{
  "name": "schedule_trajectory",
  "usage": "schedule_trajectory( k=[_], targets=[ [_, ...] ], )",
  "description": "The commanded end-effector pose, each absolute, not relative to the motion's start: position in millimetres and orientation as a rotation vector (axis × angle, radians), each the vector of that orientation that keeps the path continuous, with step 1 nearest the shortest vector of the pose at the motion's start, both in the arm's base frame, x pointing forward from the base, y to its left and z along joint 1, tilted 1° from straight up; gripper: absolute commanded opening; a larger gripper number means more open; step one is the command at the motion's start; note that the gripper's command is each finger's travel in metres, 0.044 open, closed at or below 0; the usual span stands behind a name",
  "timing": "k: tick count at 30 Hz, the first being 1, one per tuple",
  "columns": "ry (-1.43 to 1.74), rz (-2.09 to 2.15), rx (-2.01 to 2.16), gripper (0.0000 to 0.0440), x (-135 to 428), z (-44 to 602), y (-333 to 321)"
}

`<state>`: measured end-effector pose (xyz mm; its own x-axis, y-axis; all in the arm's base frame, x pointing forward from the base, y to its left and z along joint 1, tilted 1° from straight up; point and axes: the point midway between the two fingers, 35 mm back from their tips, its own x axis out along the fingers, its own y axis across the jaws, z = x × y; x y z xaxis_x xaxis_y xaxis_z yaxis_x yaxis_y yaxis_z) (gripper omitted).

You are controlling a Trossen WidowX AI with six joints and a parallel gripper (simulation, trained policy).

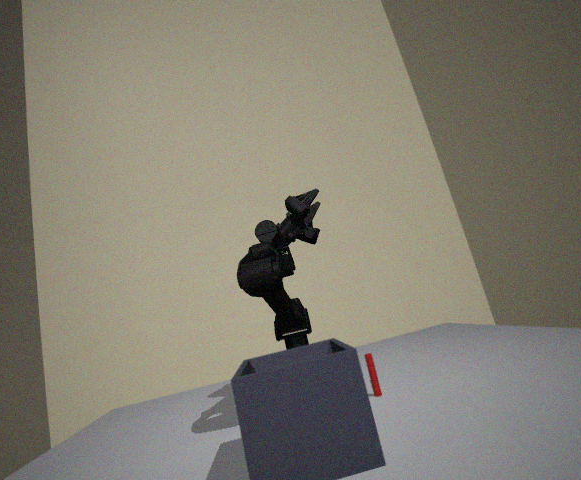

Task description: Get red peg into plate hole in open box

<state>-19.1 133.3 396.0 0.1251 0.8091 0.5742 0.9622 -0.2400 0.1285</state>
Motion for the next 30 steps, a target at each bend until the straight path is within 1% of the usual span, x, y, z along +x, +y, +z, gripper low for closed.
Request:
schedule_trajectory(
  k=[1, 3, 9, 15, 22, 30],
  targets=[
    [-1.734, -0.816, -2.13, 0.0419, -21, 400, 134],
    [-1.725, -0.867, -2.132, 0.044, -25, 411, 135],
    [-1.681, -1.111, -2.178, 0.044, -37, 450, 144],
    [-1.69, -1.353, -2.248, 0.044, -47, 474, 163],
    [-1.767, -1.568, -2.369, 0.044, -47, 481, 195],
    [-1.922, -1.682, -2.568, 0.044, -26, 467, 233]
  ],
)
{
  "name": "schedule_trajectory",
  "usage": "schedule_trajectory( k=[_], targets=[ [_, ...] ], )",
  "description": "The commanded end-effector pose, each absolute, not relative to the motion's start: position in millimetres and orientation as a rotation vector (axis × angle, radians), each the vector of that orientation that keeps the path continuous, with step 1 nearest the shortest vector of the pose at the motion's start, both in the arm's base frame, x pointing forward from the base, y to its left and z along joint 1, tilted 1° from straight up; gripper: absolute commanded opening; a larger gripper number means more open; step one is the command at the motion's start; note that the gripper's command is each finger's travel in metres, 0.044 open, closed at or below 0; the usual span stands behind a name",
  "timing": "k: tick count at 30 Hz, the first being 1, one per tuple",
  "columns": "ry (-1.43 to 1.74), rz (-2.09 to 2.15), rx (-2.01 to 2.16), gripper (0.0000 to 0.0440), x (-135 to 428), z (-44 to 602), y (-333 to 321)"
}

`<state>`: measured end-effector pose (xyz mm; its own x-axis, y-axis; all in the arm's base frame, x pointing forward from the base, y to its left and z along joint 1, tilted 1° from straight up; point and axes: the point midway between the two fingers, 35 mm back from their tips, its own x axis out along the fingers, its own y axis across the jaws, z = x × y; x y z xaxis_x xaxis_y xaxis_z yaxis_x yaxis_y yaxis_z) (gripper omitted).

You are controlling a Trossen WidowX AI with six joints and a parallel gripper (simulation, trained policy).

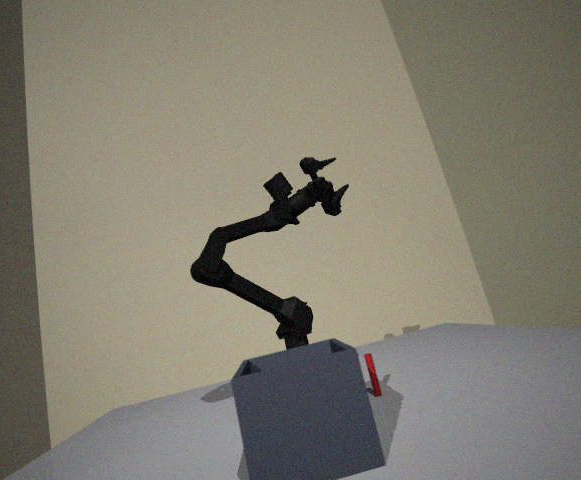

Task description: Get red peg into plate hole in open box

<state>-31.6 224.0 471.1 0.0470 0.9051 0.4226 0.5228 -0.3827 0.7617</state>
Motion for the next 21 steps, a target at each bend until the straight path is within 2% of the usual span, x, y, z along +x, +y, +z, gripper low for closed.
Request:
schedule_trajectory(
  k=[1, 21],
  targets=[
    [1.398, 1.211, 1.866, 0.044, -22, 464, 237],
    [1.217, 0.556, 1.548, 0.044, 80, 368, 280]
  ],
)
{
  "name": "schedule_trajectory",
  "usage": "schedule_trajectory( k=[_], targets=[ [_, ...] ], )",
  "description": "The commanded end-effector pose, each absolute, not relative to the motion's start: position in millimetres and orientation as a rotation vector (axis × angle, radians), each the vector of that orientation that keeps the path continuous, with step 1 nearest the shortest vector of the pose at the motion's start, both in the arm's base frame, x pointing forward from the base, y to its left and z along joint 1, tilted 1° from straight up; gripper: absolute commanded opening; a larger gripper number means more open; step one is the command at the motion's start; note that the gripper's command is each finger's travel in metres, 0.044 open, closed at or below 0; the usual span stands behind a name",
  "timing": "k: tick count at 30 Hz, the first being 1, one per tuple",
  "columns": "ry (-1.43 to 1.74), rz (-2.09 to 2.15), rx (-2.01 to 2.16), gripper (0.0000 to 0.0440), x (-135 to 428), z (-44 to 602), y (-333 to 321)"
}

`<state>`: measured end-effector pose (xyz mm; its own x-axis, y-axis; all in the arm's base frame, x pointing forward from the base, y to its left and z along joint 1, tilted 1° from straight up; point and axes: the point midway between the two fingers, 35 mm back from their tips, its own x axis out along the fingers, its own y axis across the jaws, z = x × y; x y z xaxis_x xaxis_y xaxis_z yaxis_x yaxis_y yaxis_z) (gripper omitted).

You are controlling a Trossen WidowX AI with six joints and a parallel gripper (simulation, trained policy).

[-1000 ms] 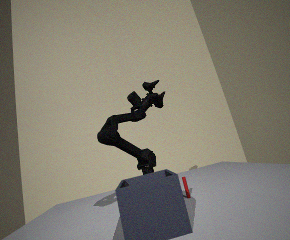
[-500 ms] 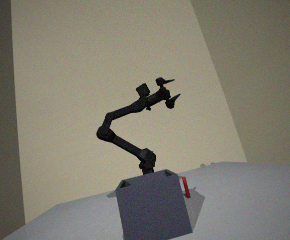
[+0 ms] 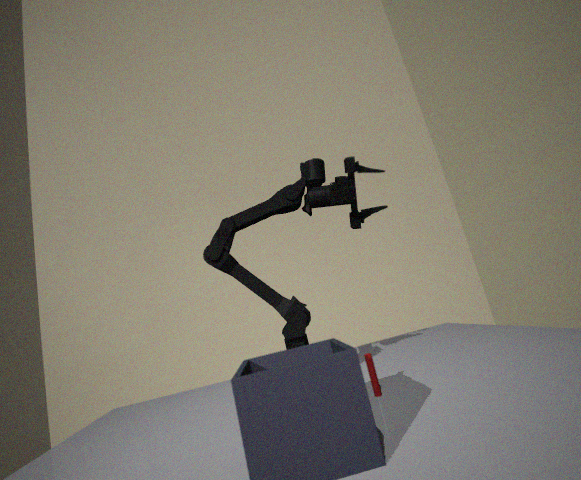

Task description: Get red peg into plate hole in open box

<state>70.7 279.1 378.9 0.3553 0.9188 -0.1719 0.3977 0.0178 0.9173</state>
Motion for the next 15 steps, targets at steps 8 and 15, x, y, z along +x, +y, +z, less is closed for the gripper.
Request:
schedule_trajectory(
  k=[8, 15],
  targets=[
    [1.191, 0.264, 1.435, 0.044, 119, 317, 271],
    [1.19, 0.007, 1.332, 0.044, 147, 272, 252]
  ],
)
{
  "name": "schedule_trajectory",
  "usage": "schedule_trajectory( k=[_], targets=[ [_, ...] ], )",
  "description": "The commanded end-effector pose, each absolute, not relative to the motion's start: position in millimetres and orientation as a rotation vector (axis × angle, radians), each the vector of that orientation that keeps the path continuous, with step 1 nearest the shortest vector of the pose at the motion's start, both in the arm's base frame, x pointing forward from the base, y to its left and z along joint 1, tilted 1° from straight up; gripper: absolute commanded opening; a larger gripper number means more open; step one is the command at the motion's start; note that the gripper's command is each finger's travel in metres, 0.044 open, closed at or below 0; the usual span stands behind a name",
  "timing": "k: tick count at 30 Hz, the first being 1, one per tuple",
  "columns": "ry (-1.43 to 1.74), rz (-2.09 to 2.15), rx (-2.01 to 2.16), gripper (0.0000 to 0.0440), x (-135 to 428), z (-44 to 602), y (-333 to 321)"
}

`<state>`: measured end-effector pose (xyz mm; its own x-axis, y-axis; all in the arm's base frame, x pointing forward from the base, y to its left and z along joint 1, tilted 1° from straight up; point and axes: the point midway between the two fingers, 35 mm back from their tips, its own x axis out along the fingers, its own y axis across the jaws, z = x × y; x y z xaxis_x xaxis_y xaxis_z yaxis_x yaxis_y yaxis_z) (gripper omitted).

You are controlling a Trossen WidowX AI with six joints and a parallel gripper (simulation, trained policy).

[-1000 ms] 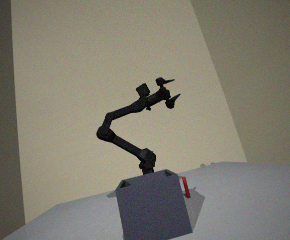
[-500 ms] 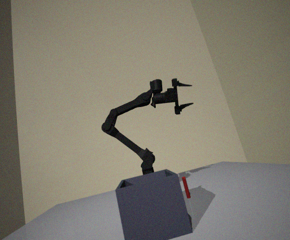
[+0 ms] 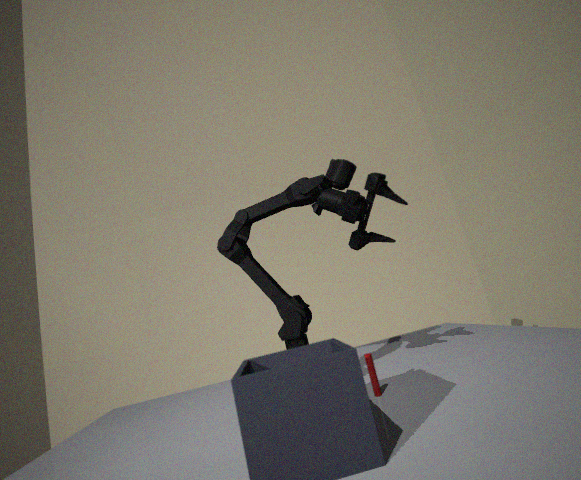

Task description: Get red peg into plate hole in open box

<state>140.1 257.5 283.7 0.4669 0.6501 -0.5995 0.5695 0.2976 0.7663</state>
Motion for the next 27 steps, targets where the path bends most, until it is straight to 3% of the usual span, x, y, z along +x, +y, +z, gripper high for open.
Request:
schedule_trajectory(
  k=[1, 27],
  targets=[
    [1.191, -0.03, 1.316, 0.044, 150, 266, 249],
    [1.332, -0.764, 0.984, 0.044, 171, 149, 157]
  ],
)
